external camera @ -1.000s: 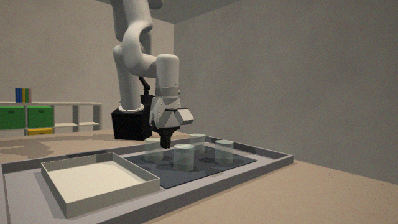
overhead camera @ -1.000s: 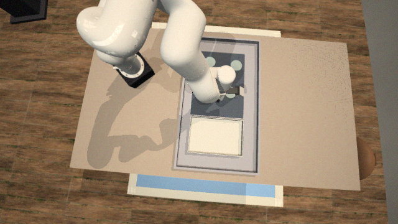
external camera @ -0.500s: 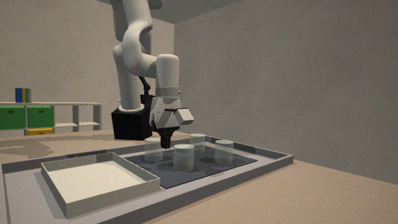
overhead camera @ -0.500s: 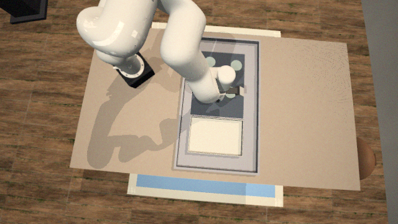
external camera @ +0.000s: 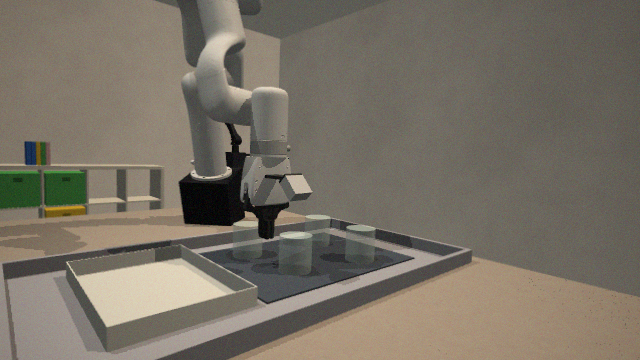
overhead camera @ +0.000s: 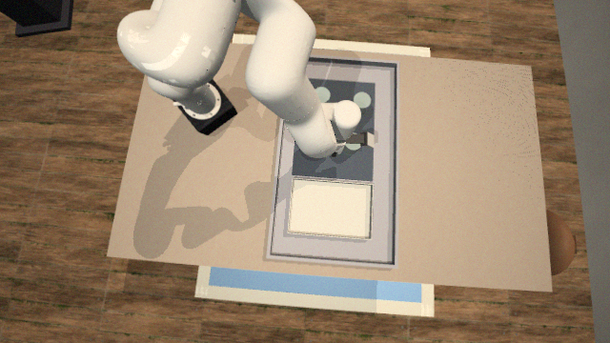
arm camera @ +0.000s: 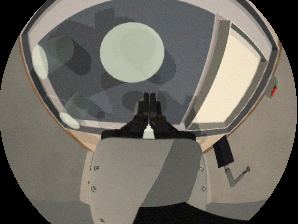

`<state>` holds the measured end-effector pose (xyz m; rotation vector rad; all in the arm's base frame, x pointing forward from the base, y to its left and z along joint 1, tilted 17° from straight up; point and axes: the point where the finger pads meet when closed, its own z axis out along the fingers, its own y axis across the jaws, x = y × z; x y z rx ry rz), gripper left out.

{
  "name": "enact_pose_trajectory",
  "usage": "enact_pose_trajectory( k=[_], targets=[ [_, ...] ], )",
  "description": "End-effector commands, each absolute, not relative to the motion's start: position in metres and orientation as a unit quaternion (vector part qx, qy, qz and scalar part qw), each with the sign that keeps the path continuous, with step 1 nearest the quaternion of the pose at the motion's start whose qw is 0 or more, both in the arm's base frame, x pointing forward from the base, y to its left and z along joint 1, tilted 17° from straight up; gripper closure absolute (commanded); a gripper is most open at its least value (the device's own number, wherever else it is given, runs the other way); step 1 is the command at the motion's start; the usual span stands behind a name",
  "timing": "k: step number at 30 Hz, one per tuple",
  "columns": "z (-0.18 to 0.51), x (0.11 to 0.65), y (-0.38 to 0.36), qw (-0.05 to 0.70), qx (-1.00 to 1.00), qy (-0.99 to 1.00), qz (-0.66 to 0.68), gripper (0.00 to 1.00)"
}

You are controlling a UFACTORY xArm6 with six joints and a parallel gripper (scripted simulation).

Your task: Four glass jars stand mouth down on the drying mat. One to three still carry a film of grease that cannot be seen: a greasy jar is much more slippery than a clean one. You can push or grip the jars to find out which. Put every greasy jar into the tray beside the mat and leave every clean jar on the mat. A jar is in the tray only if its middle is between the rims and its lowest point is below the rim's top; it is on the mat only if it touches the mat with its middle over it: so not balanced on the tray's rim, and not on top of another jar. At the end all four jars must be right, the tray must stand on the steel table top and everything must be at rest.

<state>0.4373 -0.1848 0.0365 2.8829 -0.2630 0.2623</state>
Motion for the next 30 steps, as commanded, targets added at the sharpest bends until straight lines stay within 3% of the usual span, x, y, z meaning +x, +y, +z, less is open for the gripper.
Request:
enact_pose_trajectory(
  k=[1,9,19,30],
  targets=[
    [0.038,0.439,-0.185,0.118,0.985,-0.09,0.091,1.0],
    [0.038,0.439,-0.185,0.118,0.985,-0.09,0.091,1.0],
    [0.111,0.426,-0.166,0.118,0.985,-0.09,0.091,1.0],
    [0.099,0.44,-0.112,0.118,0.985,-0.09,0.091,1.0]
  ],
)
